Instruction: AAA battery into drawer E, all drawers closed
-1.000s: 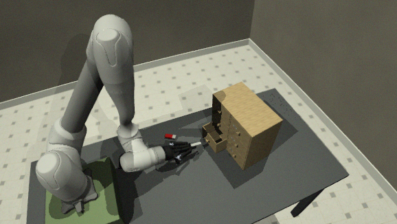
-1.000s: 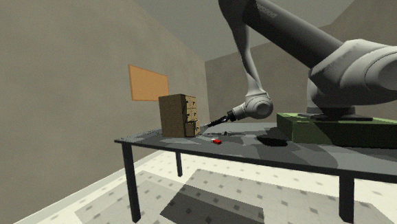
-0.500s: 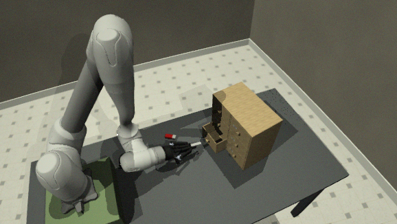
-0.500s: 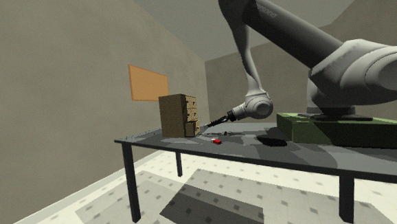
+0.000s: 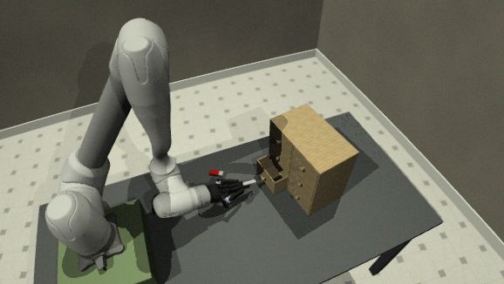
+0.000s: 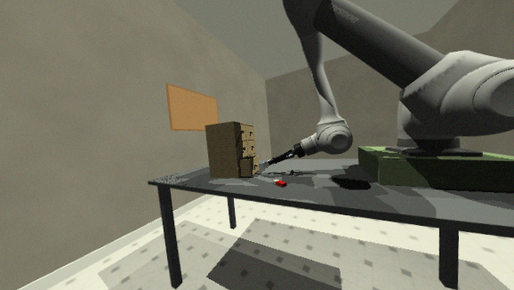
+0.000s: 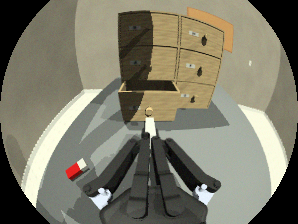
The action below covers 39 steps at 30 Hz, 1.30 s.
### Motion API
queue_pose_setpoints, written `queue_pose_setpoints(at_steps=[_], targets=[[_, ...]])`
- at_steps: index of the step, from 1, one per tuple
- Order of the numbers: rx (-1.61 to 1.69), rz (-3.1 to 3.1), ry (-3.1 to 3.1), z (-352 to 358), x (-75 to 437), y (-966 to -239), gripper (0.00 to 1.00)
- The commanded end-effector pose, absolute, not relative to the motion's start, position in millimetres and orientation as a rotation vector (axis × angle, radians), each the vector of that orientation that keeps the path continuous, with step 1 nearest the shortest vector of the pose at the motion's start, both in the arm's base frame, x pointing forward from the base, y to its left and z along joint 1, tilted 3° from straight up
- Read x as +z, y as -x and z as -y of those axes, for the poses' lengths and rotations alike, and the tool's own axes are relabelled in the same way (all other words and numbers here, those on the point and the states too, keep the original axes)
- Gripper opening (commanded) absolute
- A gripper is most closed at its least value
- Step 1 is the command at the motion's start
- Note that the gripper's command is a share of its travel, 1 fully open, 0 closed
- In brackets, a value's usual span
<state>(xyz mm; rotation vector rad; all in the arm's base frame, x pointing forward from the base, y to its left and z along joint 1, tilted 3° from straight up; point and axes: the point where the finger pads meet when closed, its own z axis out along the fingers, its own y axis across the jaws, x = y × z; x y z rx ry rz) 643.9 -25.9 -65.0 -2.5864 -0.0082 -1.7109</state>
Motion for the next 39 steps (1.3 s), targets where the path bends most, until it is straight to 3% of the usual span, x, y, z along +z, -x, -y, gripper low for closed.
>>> queue_pose_setpoints(at_steps=[1, 39], targets=[[-1.711, 0.008, 2.586, 25.8, -64.9, -645.8, 0.0], [-1.711, 0.008, 2.586, 24.5, -67.3, -690.7, 0.0]])
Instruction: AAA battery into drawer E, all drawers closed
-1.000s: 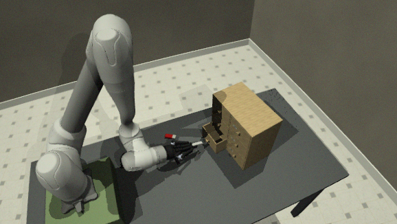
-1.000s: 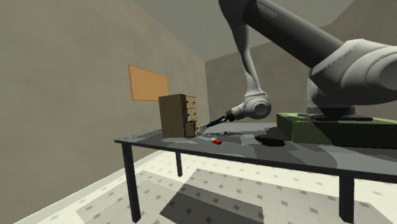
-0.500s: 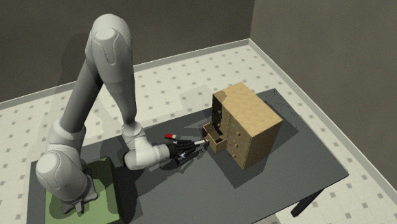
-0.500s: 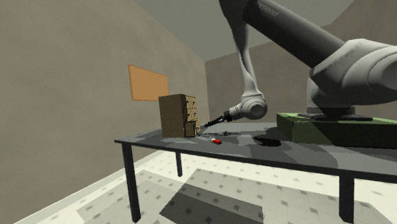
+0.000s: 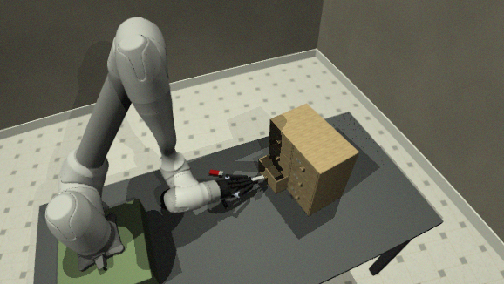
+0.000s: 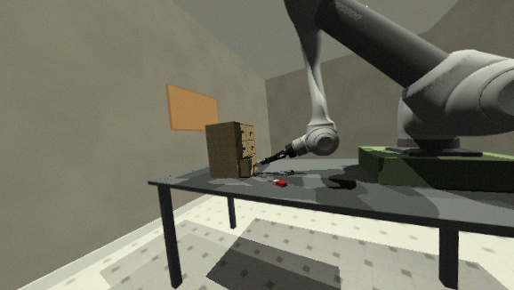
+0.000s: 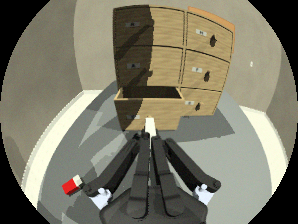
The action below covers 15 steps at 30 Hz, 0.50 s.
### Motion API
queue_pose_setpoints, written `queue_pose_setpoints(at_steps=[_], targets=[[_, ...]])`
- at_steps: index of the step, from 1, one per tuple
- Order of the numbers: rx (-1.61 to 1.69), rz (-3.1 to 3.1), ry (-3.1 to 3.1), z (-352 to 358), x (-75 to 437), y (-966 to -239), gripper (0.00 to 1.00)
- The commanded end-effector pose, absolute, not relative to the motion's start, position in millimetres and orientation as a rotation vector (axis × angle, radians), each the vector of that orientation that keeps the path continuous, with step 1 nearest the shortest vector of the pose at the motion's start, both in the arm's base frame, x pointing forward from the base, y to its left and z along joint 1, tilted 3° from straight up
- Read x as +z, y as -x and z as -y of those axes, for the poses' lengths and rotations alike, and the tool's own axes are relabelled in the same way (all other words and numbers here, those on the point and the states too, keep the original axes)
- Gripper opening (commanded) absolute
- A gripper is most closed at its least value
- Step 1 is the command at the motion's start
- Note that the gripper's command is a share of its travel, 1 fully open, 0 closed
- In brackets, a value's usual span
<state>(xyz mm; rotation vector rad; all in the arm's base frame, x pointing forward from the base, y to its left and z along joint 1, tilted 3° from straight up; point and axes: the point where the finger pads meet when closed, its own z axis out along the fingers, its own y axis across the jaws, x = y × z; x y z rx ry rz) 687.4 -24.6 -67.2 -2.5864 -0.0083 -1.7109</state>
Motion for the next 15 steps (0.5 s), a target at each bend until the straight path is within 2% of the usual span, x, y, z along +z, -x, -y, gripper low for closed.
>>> queue_pose_setpoints(at_steps=[1, 15], targets=[[-1.711, 0.008, 2.586, 24.5, -67.4, -692.6, 0.0], [-1.711, 0.008, 2.586, 23.9, -68.5, -714.3, 0.0]])
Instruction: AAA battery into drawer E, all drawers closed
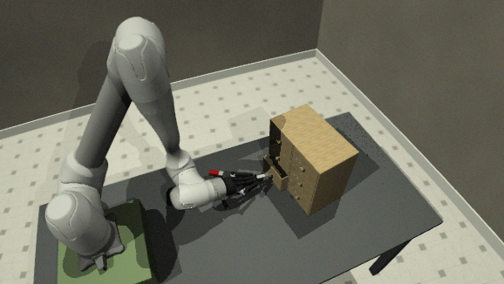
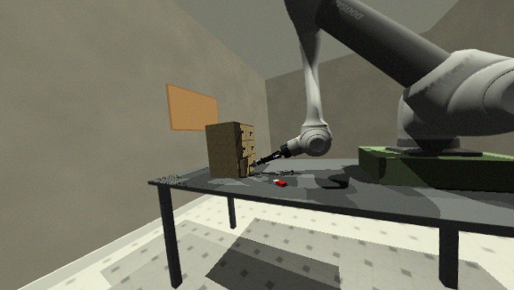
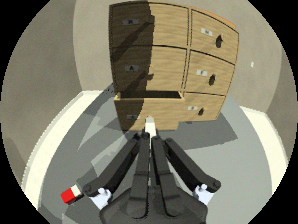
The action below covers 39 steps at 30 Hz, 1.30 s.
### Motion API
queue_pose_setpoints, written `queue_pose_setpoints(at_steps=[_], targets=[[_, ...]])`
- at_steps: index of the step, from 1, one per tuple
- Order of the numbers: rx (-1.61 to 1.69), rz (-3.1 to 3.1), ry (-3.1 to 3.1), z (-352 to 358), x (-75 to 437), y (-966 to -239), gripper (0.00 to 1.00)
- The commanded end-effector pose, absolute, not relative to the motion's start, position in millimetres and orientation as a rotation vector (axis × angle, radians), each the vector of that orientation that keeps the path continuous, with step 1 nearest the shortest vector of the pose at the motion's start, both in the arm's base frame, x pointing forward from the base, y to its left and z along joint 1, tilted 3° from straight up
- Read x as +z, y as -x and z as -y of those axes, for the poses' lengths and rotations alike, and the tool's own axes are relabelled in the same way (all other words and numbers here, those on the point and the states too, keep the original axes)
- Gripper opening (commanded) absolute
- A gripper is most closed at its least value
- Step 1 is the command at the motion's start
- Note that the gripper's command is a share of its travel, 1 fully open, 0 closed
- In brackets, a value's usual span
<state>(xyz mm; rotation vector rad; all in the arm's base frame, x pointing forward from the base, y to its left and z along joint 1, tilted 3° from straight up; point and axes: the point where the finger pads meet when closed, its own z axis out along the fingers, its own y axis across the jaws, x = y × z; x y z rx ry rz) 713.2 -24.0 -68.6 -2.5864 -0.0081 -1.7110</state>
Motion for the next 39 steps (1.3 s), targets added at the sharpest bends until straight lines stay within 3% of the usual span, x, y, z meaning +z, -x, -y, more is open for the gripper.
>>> queue_pose_setpoints(at_steps=[1, 39], targets=[[-1.711, 0.008, 2.586, 23.8, -68.6, -716.0, 0.0], [-1.711, 0.008, 2.586, 22.9, -70.2, -746.5, 0.0]])
